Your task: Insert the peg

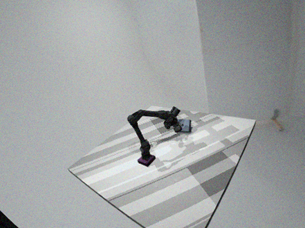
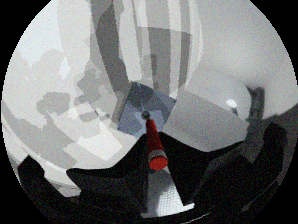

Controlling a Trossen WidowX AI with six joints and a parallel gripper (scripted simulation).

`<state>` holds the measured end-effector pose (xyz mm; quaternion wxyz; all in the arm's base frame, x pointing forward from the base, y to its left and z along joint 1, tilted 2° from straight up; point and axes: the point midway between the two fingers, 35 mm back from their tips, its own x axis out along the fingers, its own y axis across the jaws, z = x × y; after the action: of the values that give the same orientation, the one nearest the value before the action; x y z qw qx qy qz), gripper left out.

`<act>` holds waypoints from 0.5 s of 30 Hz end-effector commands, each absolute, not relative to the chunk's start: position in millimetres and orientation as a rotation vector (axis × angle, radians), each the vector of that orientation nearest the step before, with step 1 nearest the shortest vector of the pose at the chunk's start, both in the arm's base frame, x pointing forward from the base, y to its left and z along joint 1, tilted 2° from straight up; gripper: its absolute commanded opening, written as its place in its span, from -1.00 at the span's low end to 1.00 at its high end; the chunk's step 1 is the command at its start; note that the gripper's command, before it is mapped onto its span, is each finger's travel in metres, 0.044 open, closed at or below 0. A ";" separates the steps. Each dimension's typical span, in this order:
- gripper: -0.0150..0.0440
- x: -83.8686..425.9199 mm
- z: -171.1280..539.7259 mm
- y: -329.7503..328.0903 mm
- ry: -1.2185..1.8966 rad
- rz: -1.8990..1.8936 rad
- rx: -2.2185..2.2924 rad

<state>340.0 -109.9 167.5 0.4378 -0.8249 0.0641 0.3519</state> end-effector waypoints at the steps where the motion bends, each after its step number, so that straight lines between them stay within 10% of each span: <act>1: -0.49 345.0 162.4 -110.4 0.160 0.871 -2.046; 15: -0.49 363.8 147.7 -111.8 0.160 0.843 -2.058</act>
<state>360.3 -111.2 152.5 0.4380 -0.8299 0.0616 0.3401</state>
